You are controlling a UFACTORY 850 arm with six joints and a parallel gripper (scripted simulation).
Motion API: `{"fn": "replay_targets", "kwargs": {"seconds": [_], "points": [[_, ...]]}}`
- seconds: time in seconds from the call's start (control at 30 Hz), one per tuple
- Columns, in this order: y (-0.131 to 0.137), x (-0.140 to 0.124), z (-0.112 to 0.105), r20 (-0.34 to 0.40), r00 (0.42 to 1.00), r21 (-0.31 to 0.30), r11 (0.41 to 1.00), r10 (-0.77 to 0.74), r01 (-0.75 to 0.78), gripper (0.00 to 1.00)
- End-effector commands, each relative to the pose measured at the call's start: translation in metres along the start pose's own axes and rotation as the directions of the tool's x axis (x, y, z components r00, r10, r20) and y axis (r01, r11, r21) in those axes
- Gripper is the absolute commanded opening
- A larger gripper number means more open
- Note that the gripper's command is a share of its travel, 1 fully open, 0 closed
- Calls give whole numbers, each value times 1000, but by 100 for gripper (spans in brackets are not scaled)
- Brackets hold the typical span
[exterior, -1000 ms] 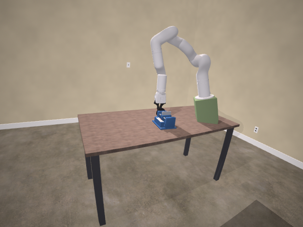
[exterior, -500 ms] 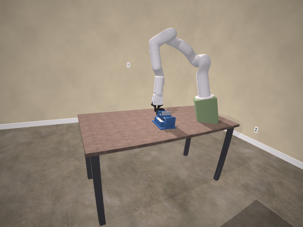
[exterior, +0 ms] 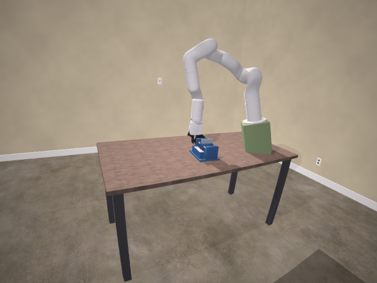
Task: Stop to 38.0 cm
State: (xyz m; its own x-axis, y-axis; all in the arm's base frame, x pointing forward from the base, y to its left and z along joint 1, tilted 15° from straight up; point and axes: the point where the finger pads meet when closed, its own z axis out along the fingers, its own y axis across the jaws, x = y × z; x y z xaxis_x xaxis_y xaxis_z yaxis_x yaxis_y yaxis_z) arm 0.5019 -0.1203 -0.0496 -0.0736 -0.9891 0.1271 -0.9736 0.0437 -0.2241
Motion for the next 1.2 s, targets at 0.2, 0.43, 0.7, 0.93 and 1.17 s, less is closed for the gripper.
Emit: {"fn": "replay_targets", "kwargs": {"seconds": [0.2,0.43,0.7,0.93,1.17], "points": [[16,0,15,2,1000,-2,1000,0,0,6],[34,0,17,2,1000,-2,1000,0,0,6],[47,0,12,2,1000,-2,1000,0,0,6],[58,0,0,2,1000,-2,1000,0,0,6],[61,0,-11,2,1000,-2,1000,0,0,6]]}}
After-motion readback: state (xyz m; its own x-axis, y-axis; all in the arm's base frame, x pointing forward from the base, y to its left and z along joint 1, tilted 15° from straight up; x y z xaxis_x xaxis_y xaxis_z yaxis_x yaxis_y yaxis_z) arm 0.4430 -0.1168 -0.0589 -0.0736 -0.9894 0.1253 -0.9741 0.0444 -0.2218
